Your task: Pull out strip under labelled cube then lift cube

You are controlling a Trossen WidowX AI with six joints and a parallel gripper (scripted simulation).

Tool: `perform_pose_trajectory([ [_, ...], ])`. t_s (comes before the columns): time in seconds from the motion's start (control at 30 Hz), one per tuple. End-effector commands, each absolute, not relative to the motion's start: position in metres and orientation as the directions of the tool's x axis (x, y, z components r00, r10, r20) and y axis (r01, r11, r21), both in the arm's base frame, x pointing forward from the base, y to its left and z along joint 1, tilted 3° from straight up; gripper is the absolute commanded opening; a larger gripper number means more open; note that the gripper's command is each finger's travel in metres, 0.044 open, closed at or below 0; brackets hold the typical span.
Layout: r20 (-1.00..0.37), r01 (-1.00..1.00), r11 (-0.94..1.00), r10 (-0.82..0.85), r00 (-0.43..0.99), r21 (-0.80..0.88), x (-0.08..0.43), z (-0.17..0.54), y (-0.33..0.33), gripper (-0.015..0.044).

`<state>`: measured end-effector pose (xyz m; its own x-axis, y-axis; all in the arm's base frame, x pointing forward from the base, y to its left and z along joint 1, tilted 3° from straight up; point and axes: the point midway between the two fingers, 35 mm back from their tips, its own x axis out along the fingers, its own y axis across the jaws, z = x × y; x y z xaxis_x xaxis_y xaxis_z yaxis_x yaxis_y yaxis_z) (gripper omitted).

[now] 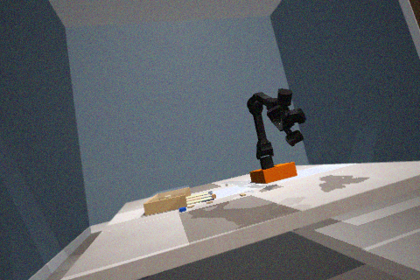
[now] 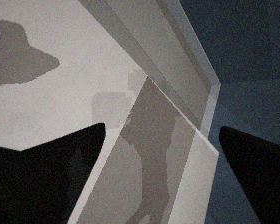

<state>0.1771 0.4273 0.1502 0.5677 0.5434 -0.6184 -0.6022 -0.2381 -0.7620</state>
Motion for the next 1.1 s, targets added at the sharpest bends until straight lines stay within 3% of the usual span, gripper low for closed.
perform_pose_trajectory([
  [0.0,-0.623,-0.695,-0.044,0.486,0.613,-0.718,0.227,0.157,0.382,0.0400],
  [0.3,-0.605,-0.676,0.450,0.314,0.732,-0.584,0.320,0.169,0.251,0.0400],
  [0.6,-0.576,-0.352,0.861,0.087,0.813,-0.366,0.351,0.174,0.095,0.0400],
  [0.93,-0.533,0.185,0.980,-0.193,0.823,-0.070,0.314,0.168,-0.053,0.0400],
  [1.07,-0.530,0.220,0.974,-0.212,0.821,-0.050,0.310,0.167,-0.061,0.0400],
])
